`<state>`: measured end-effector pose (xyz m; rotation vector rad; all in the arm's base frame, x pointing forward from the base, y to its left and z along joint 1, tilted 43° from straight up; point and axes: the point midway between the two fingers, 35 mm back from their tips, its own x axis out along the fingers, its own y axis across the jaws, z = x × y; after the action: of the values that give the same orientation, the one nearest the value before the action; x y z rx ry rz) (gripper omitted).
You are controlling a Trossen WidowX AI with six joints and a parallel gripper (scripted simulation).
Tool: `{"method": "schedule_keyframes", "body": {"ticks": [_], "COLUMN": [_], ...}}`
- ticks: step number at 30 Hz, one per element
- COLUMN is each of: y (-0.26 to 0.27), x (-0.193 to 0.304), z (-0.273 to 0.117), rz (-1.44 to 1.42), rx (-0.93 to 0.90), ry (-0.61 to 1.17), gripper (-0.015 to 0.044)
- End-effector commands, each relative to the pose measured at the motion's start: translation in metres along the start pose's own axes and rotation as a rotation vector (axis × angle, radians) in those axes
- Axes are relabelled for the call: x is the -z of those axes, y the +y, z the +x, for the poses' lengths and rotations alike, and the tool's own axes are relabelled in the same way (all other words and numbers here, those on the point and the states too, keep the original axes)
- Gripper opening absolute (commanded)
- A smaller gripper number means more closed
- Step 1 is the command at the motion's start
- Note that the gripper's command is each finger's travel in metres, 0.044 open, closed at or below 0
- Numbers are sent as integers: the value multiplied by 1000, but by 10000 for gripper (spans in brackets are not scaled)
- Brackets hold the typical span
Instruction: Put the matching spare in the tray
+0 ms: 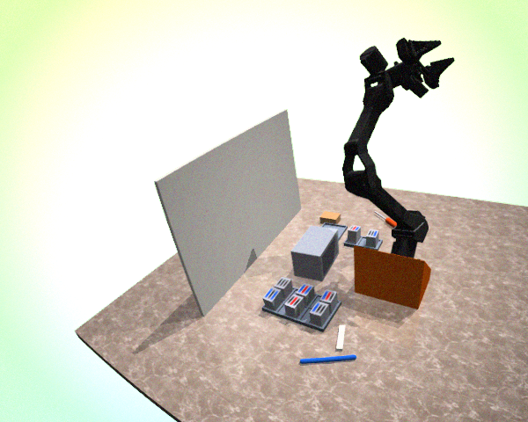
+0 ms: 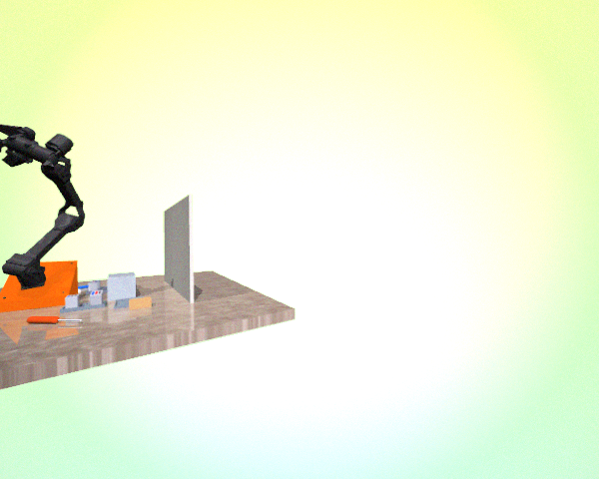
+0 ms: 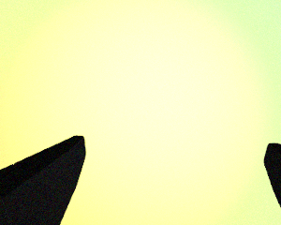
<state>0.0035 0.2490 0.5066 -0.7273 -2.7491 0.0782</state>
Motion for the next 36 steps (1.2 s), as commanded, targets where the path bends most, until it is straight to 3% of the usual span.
{"method": "schedule_keyframes", "body": {"ticks": [1, 8, 16, 22, 29, 36], "y": [0, -10, -118, -202, -311, -397], "x": [0, 4, 19, 23, 22, 17], "z": [0, 3, 36, 33, -5, -87], "rz": [0, -11, -270, -548, -833, -1087], "rx": [0, 20, 298, 515, 819, 1096], "ry": [0, 12, 65, 175, 366, 676], "gripper": [426, 440, 440, 440, 440, 440]}}
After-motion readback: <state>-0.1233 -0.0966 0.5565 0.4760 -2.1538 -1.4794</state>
